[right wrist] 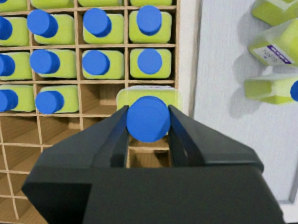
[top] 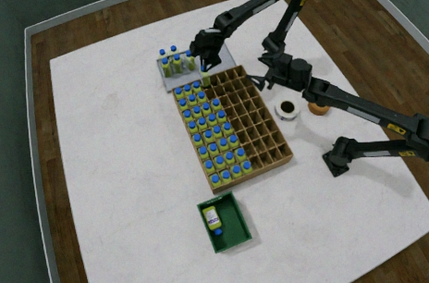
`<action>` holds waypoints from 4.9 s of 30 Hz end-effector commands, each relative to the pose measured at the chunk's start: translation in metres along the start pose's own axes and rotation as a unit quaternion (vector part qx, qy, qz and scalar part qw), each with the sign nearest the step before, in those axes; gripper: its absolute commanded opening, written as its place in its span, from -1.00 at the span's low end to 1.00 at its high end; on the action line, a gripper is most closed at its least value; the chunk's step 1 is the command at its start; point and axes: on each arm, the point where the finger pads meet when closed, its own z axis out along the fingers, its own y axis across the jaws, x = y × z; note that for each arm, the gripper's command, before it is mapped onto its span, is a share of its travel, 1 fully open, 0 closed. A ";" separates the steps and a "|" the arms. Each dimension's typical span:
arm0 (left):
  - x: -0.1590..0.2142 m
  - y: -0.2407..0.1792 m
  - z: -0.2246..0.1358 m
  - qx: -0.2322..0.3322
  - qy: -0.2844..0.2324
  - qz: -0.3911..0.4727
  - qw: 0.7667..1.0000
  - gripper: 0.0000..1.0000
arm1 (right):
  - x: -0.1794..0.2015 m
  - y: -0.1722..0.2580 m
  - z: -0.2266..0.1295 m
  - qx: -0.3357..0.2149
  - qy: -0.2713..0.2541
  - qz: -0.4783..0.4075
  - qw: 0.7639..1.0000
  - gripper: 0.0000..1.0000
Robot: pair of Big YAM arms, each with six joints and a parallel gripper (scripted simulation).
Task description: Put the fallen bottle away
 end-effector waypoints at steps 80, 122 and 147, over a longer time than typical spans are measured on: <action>-0.019 -0.001 0.001 0.002 -0.016 0.001 1.000 1.00 | 0.018 0.006 0.064 -0.007 -0.031 -0.005 0.999 -0.56; -0.019 -0.001 0.001 0.002 -0.016 0.001 1.000 1.00 | -0.008 0.001 0.022 -0.013 -0.083 0.002 0.996 0.92; -0.019 -0.001 0.001 0.002 -0.016 0.001 1.000 1.00 | 0.022 0.001 0.012 -0.006 -0.047 0.003 0.999 1.00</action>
